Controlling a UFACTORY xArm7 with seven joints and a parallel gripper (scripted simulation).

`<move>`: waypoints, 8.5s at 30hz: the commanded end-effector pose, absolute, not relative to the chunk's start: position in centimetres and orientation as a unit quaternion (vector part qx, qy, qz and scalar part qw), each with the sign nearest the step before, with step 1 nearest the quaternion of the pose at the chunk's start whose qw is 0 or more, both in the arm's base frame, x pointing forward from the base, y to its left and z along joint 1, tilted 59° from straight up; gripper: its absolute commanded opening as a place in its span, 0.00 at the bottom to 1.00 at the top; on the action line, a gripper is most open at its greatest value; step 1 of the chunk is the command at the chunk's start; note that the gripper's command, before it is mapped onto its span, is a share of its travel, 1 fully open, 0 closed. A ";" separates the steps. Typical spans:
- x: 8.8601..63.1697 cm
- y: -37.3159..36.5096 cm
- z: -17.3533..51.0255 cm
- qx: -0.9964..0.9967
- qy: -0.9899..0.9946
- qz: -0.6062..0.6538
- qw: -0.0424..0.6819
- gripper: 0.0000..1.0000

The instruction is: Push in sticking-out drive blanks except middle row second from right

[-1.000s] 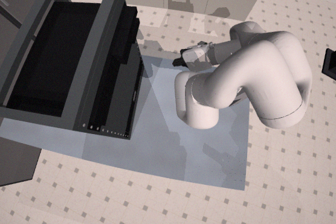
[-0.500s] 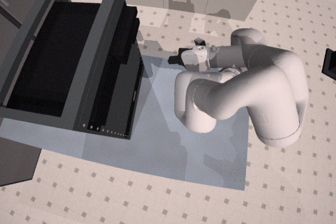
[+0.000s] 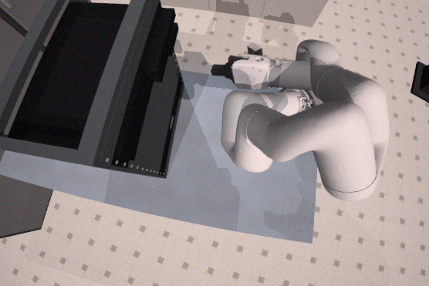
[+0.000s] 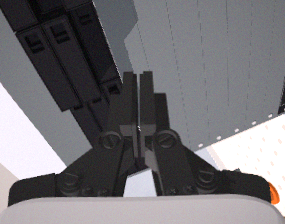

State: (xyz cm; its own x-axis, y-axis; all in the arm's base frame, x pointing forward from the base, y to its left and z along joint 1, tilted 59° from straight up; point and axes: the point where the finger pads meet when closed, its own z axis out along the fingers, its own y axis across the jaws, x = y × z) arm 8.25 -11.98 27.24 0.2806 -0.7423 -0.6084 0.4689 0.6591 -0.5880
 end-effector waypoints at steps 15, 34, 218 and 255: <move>6.4 -12.7 30.8 -0.172 0.383 -0.481 0.769 0.00; 4.6 -13.2 32.7 -0.137 0.346 -0.505 0.778 0.00; 12.2 -15.8 44.1 -0.112 0.329 -0.512 0.785 0.00; 12.6 -15.9 44.6 -0.112 0.329 -0.512 0.785 0.00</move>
